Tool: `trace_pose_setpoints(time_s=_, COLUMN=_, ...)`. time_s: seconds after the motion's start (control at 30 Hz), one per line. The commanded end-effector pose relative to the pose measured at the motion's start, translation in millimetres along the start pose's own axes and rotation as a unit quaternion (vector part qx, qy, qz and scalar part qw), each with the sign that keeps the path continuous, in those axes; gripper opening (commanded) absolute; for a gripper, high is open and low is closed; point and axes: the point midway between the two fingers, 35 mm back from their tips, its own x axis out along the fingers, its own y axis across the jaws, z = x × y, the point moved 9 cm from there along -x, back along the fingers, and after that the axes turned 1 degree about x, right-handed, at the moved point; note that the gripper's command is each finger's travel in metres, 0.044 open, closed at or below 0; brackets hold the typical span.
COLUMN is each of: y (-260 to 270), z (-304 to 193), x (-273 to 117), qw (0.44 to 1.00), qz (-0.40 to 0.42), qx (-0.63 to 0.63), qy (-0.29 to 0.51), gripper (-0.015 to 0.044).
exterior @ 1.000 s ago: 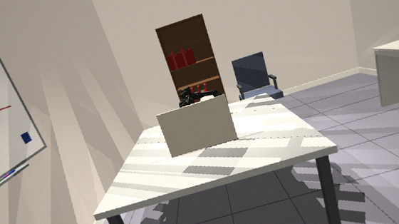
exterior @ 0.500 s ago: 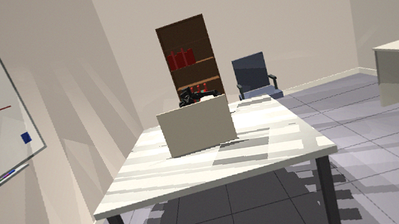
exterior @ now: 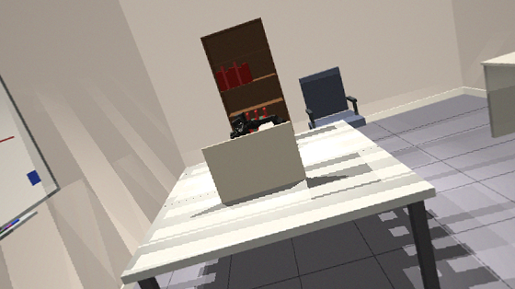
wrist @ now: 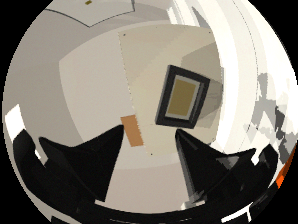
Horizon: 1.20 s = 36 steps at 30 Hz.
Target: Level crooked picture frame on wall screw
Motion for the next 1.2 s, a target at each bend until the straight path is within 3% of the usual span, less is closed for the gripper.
trace_pose_setpoints(time_s=0.0, y=-11, z=9, x=21, qw=1.000, qz=-0.005, qx=0.022, qy=-0.005, gripper=0.0260)
trace_pose_setpoints(time_s=0.3, y=-44, z=-2, x=63, qw=0.998, qz=0.012, qx=0.054, qy=-0.010, gripper=0.0260)
trace_pose_setpoints(time_s=0.83, y=-45, z=-4, x=57, qw=0.998, qz=0.012, qx=0.057, qy=-0.011, gripper=0.0260)
trace_pose_setpoints(time_s=1.17, y=-35, z=-4, x=94, qw=0.998, qz=0.014, qx=0.057, qy=-0.010, gripper=0.0260)
